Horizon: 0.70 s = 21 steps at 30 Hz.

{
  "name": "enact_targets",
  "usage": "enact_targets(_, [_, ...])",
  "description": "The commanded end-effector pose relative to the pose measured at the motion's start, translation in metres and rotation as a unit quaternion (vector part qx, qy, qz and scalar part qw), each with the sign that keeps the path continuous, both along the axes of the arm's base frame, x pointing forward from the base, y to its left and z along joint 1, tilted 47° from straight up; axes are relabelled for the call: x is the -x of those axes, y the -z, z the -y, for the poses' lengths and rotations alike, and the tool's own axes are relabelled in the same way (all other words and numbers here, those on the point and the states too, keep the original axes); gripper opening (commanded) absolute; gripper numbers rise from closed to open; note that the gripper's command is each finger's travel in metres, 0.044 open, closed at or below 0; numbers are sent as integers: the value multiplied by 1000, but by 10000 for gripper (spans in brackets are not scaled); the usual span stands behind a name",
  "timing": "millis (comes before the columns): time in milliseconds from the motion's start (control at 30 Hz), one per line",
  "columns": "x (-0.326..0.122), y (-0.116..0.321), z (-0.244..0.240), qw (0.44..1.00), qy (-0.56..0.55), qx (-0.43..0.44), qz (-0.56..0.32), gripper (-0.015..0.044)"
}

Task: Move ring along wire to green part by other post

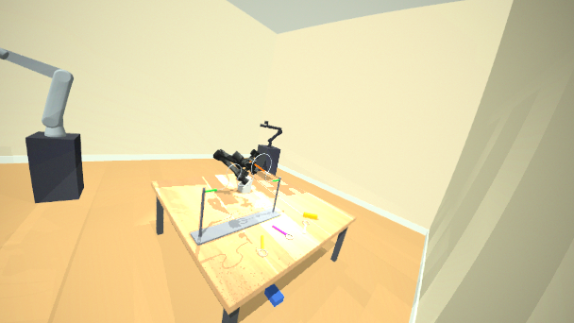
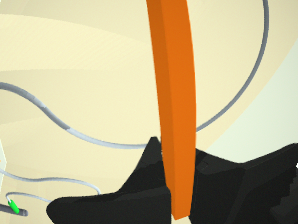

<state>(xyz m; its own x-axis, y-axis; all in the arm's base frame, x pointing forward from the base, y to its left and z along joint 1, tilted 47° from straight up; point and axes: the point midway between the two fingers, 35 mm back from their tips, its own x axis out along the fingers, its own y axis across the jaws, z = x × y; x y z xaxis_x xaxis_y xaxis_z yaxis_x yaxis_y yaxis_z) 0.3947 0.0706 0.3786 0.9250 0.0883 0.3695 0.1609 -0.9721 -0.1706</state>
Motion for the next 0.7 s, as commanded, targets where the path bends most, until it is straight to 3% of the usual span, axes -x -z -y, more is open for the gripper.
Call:
enact_targets(0, [0,1,6,1000,-3,-12,0,-150])
enact_targets(367, [3,9,30,997,7,-81,14,-150])
enact_targets(667, [9,27,60,981,24,-188,31,-150])
